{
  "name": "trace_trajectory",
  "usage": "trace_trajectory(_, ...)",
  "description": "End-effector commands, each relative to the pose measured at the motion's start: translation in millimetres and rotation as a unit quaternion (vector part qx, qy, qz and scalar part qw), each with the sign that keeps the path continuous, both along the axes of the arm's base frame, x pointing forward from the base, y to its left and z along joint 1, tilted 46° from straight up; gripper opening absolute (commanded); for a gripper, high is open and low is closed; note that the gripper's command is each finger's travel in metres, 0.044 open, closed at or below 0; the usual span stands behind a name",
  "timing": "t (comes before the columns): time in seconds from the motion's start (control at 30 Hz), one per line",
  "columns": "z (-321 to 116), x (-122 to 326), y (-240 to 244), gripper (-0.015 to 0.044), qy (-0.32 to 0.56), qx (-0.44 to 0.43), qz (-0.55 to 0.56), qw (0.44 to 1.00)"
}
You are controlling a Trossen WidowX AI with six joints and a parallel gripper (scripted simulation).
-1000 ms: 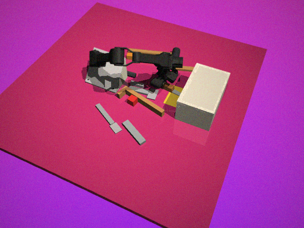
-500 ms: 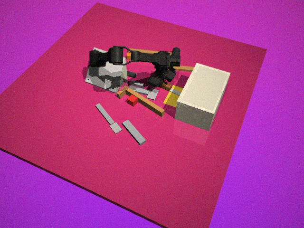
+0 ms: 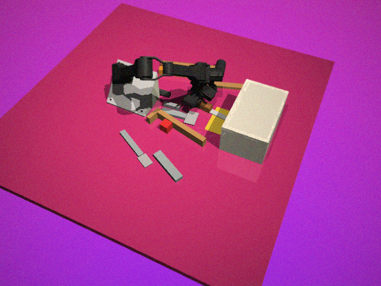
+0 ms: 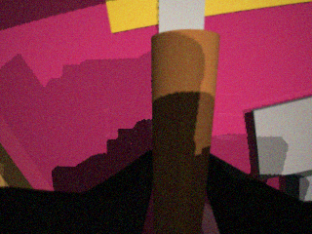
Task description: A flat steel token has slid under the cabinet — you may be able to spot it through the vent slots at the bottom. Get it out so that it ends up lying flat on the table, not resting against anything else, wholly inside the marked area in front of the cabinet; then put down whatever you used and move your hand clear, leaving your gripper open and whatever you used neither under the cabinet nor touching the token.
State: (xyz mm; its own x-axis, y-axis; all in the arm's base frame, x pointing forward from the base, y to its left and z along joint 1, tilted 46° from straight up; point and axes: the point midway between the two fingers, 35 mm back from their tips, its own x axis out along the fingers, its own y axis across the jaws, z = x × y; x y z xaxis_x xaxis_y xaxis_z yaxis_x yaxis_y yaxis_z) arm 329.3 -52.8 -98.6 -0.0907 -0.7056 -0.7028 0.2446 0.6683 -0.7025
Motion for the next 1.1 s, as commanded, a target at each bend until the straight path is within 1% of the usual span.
trace_trajectory(0.0,-1,-8,1,0.0,0.002,0.0,-0.002,1.0)
trace_trajectory(1.07,-7,-46,12,0.0,0.003,0.001,-0.002,1.0)
